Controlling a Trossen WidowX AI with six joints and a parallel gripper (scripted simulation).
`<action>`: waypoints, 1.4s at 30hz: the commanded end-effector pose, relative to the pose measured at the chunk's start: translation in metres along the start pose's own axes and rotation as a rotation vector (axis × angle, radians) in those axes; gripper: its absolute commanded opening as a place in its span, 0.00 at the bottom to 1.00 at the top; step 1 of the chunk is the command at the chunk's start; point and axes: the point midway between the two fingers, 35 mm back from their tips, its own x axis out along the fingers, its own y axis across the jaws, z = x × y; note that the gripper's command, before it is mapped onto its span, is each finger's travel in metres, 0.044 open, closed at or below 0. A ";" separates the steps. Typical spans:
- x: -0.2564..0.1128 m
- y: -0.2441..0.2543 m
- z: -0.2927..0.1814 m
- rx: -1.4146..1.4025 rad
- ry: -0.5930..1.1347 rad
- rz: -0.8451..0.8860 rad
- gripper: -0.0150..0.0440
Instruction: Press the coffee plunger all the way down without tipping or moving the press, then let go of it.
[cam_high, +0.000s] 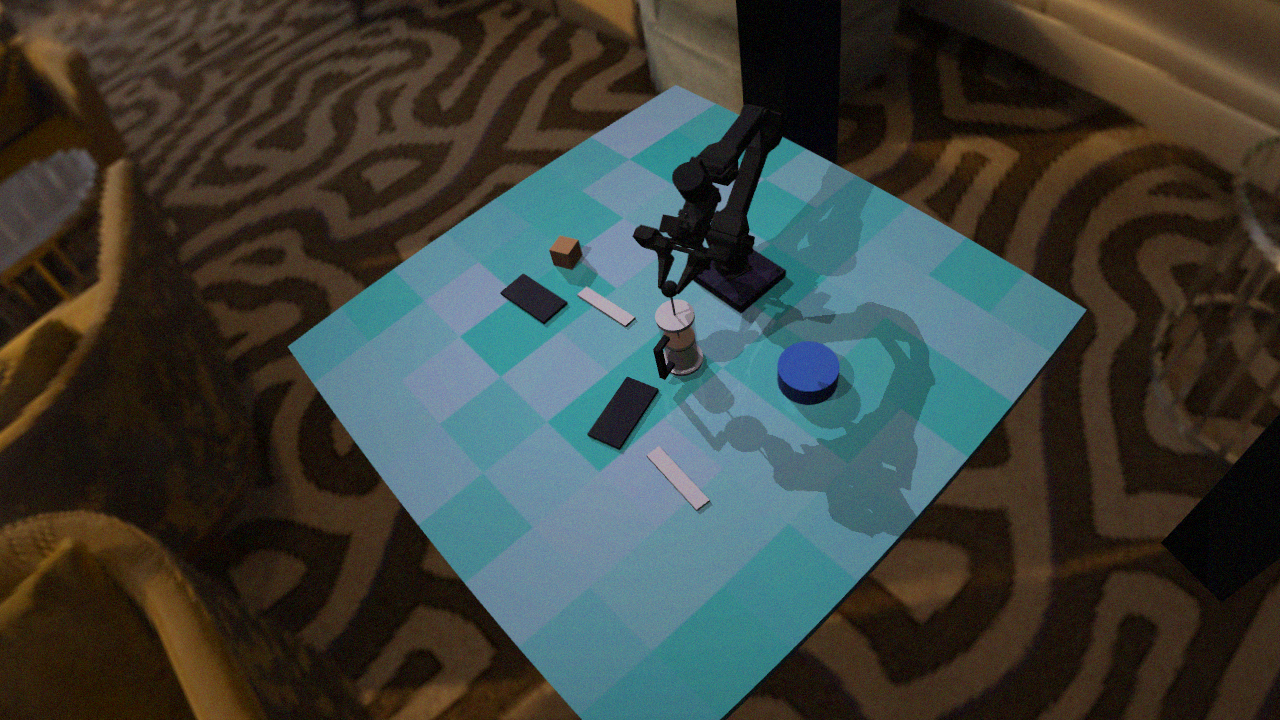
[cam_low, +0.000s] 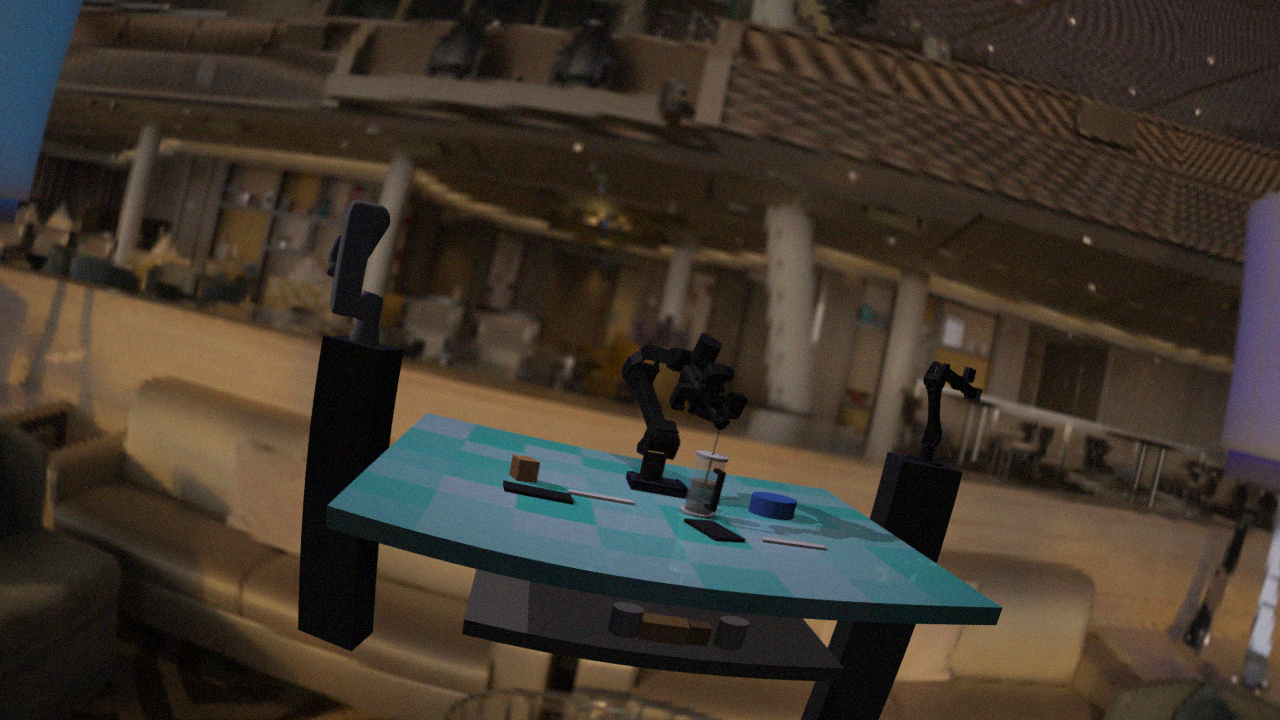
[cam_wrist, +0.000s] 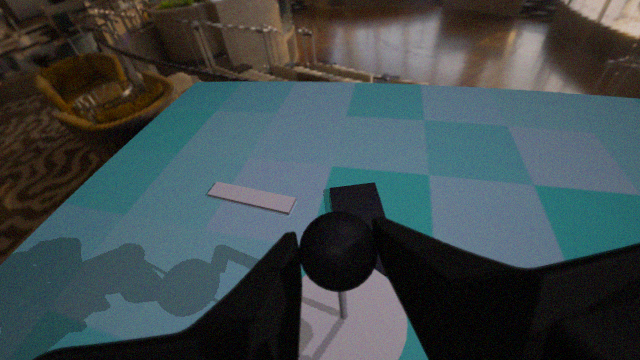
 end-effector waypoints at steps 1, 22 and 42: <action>0.011 0.000 -0.025 0.009 0.060 -0.001 0.47; 0.026 0.001 -0.037 0.009 0.059 -0.001 0.47; 0.028 0.000 -0.033 0.009 0.058 -0.001 0.47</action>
